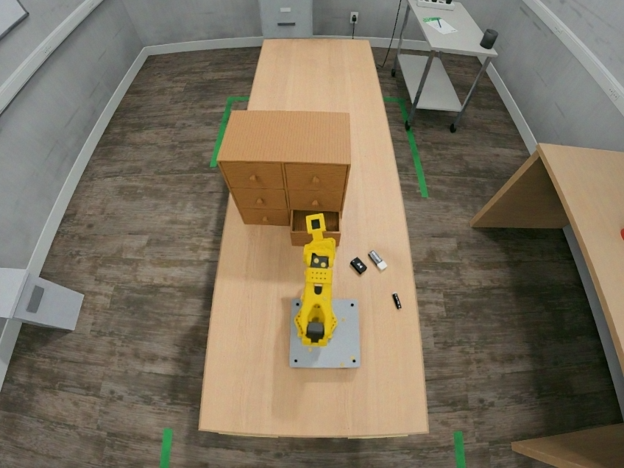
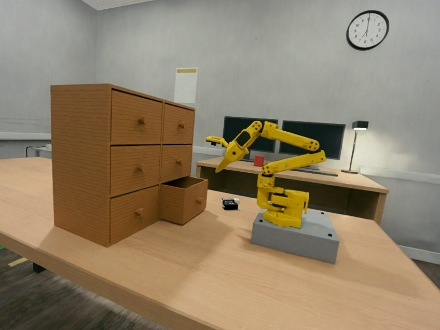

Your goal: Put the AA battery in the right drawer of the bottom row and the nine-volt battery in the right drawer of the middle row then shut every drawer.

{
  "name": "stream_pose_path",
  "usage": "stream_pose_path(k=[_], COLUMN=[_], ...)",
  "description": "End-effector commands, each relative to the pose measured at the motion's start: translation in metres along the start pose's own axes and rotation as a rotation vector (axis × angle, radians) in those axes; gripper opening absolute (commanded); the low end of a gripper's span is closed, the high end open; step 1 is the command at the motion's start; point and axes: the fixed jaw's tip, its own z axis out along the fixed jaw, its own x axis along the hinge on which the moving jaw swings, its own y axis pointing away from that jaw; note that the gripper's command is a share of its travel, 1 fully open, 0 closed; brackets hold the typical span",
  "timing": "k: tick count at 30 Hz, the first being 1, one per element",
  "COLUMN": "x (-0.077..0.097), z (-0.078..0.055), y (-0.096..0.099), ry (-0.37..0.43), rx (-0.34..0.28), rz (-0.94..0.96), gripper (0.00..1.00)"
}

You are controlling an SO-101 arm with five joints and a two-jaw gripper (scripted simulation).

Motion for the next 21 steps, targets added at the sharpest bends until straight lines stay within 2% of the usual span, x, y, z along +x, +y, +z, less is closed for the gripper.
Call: stream_pose_path(k=[1,7,21], x=[-0.0043,-0.0052,-0.0052], z=[-0.0033,-0.0033,-0.0033], y=[-0.0025,-0.0033,-0.0033], ry=[-0.020,-0.020,-0.020], rx=[0.010,0.011,0.011], rz=[0.062,0.206,0.206], gripper=[0.21,0.21,0.21])
